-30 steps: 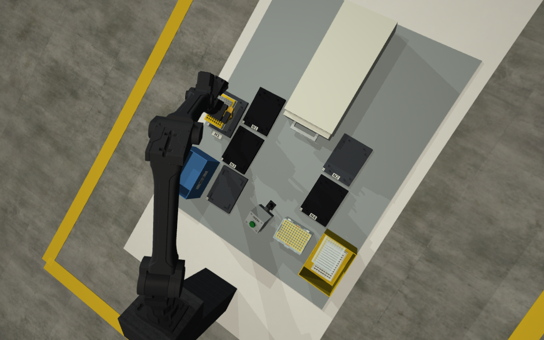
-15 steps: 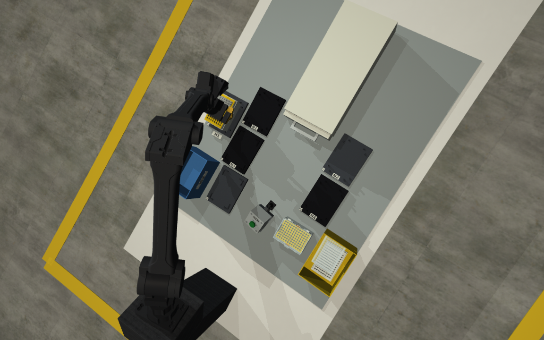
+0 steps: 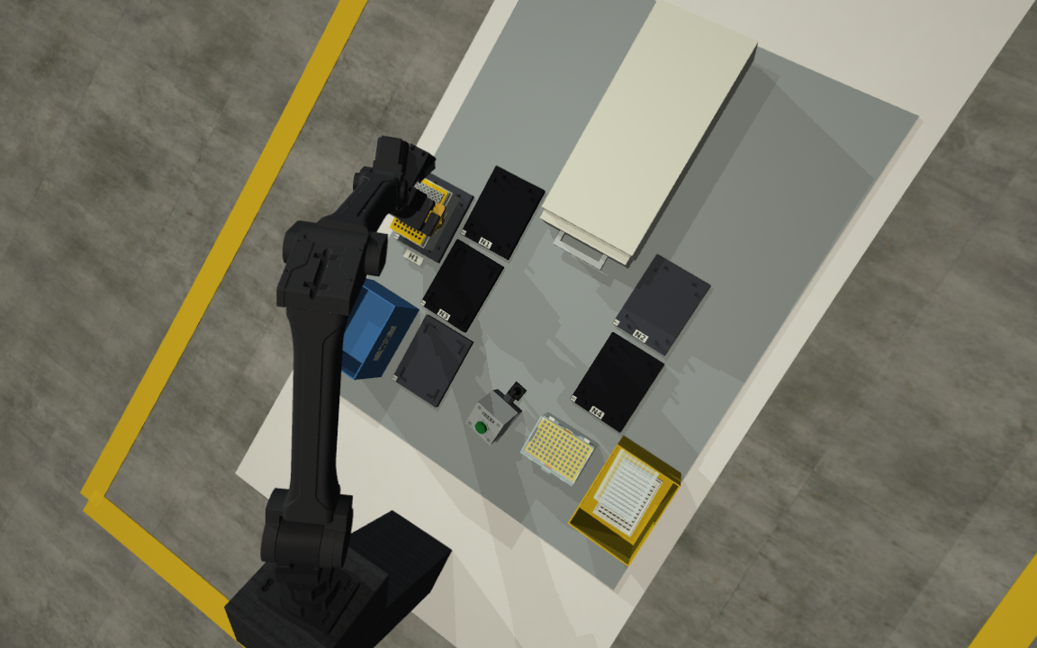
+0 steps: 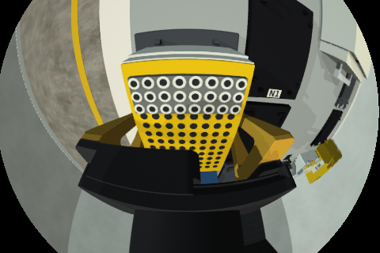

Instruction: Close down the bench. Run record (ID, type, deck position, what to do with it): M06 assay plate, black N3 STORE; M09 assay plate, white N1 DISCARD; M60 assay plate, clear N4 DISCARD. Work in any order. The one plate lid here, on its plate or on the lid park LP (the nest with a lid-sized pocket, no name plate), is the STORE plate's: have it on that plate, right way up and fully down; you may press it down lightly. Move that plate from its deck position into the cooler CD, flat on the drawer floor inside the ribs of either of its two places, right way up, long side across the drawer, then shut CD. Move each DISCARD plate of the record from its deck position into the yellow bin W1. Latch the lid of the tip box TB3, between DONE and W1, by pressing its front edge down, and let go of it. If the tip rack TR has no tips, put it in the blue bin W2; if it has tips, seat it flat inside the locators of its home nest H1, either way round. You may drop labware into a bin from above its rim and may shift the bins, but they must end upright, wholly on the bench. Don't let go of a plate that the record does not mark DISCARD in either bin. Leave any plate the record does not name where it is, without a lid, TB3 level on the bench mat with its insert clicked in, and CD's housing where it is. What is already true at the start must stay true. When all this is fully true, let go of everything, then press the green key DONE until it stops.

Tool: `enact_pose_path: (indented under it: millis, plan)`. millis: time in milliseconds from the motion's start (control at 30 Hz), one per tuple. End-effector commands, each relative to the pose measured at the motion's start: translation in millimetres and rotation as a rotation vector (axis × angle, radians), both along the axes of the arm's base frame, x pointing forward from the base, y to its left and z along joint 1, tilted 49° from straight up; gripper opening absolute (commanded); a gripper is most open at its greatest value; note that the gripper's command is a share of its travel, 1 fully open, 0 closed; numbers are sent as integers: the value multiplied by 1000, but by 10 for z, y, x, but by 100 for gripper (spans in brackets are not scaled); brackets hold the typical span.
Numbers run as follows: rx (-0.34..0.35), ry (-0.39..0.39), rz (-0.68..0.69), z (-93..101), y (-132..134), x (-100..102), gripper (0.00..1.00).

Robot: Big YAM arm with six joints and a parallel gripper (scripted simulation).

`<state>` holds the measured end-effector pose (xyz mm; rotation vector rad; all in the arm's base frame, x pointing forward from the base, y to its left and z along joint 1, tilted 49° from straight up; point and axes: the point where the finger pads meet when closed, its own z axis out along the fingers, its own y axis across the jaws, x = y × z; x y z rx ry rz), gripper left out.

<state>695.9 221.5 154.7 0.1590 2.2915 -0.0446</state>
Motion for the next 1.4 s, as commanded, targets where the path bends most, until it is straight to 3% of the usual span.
enact_pose_path:
  millis: [0,267,367,433,567,733,767,1367]
  plan:
    - [12,-33,10,204,76,31,0]
    - [7,-36,26,199,166,59,0]
    - [12,-33,10,205,80,32,0]
    - [3,-28,25,123,162,73,0]
    - [5,-34,24,186,126,30,0]
    - [3,-26,19,66,104,91,0]
    - [12,-33,10,183,77,53,0]
    - [12,-33,10,180,75,50,0]
